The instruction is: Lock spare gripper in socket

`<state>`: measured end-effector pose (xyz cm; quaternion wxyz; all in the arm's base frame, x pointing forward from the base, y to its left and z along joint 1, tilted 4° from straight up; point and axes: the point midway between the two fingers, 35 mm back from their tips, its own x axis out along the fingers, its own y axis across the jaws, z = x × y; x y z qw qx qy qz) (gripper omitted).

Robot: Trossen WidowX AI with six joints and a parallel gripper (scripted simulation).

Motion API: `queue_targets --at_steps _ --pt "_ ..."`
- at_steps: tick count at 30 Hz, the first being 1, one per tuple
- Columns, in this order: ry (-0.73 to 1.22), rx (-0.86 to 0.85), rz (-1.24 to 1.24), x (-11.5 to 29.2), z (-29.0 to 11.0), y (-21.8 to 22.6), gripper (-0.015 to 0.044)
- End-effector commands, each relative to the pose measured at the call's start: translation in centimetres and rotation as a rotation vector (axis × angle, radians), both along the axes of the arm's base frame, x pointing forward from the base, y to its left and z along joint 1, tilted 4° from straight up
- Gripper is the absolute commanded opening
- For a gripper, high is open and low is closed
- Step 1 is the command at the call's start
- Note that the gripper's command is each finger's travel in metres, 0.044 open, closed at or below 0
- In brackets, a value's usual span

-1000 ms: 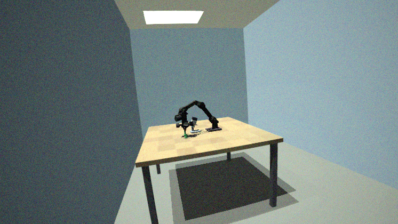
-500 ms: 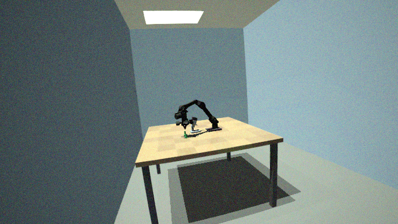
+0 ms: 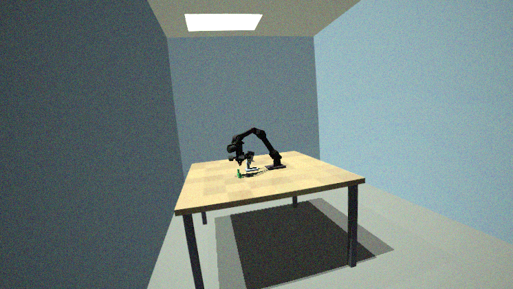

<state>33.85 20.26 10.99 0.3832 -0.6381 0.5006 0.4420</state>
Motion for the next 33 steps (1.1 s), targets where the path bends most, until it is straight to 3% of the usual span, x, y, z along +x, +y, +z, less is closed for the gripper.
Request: queue_targets --at_steps 1,33 --pt "0.001 0.002 0.003 -1.0 0.2 0.0 0.0" --pt "0.01 -0.001 0.037 -9.8 1.1 -2.1 0.0"
